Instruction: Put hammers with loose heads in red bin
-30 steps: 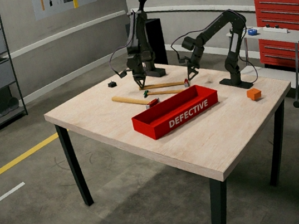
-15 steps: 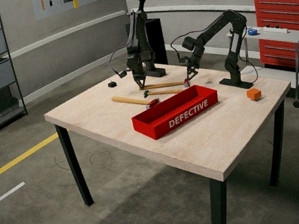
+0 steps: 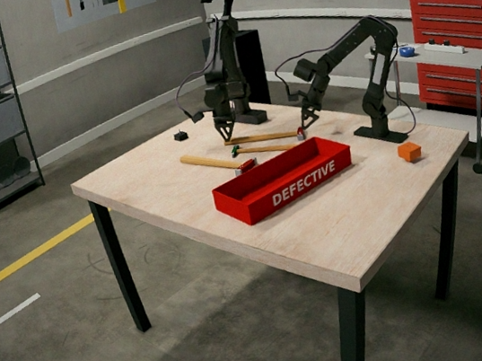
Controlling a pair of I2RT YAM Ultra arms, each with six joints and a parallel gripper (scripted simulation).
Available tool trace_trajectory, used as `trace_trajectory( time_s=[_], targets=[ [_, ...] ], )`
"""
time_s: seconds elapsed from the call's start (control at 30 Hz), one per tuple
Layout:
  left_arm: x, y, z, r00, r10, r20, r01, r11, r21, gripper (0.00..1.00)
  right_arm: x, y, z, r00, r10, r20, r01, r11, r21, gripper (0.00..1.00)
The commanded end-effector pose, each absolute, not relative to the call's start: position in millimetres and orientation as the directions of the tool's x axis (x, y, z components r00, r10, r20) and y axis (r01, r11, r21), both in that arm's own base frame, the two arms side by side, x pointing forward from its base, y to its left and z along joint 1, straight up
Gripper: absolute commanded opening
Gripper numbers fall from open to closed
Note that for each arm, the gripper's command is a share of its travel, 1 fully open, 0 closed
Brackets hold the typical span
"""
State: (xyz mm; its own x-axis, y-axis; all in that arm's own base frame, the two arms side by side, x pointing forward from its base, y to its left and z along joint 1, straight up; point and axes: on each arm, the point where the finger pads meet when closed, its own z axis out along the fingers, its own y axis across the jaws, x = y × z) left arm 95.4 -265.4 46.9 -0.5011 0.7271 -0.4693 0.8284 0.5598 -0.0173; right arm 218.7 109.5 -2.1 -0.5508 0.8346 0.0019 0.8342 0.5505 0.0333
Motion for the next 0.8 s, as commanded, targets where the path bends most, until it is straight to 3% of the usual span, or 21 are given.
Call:
trace_trajectory(
  time_s=[0.0,0.23,0.37,0.53,0.77],
  targets=[
    [96,-271,56,-0.489,0.713,-0.503,0.834,0.552,-0.028,1.0,226,105,13,-0.545,0.838,-0.018,0.836,0.545,0.063,0.55],
    [96,-271,56,-0.489,0.713,-0.503,0.834,0.552,-0.028,1.0,225,108,24,-0.545,0.838,-0.017,0.836,0.545,0.064,0.55],
    [96,-271,56,-0.489,0.713,-0.503,0.834,0.552,-0.028,1.0,225,107,37,-0.539,0.842,-0.007,0.84,0.538,0.065,1.0],
    [96,-271,56,-0.489,0.713,-0.503,0.834,0.552,-0.028,1.0,224,107,67,-0.543,0.84,-0.017,0.838,0.543,0.064,1.0],
    [96,-271,56,-0.489,0.713,-0.503,0.834,0.552,-0.028,1.0,224,113,54,-0.548,0.836,-0.011,0.836,0.548,0.021,1.0]
  ],
)
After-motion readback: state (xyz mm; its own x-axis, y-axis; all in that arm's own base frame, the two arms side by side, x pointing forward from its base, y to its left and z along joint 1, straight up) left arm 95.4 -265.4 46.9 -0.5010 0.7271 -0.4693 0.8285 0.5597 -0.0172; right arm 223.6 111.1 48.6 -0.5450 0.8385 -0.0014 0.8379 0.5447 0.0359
